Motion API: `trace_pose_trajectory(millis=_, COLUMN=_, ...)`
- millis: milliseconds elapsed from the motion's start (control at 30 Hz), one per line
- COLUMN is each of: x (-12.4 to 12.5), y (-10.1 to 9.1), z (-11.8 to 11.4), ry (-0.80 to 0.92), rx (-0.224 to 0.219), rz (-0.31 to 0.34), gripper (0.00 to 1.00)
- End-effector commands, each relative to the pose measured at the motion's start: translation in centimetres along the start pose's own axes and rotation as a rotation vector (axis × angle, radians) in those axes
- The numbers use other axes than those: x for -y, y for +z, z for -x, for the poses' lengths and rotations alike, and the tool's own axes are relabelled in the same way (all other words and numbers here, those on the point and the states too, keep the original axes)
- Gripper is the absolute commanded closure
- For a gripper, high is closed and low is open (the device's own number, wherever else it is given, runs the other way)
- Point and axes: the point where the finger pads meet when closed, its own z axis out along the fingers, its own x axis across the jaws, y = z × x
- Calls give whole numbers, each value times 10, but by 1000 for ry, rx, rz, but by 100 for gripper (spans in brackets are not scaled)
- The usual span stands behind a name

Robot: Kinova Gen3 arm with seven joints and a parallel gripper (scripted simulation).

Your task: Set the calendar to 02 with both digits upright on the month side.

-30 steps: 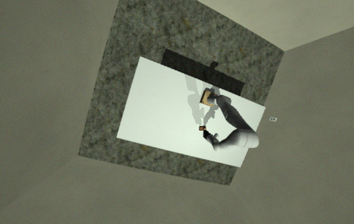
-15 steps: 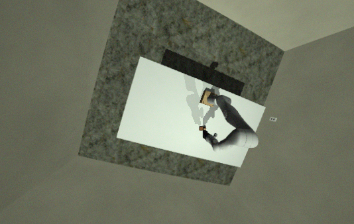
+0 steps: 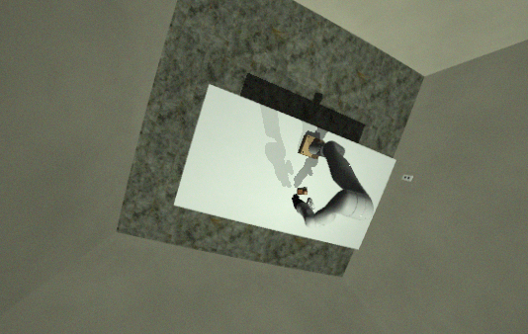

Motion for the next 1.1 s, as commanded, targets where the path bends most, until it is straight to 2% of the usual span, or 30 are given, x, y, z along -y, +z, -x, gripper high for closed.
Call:
trace_pose_trajectory(millis=0, x=-11, y=2, z=5, ry=0, rx=1, rz=-5, gripper=40)
trace_pose_trajectory(millis=667, x=-15, y=4, z=7, ry=-16, rx=0, rz=-5, gripper=40)
trace_pose_trajectory(millis=833, x=-15, y=13, z=7, ry=-16, rx=1, rz=-5, gripper=40)
trace_pose_trajectory(millis=1000, x=-16, y=30, z=7, ry=-16, rx=1, rz=-5, gripper=40)
trace_pose_trajectory(millis=1067, x=-16, y=30, z=7, ry=-16, rx=1, rz=-5, gripper=40)
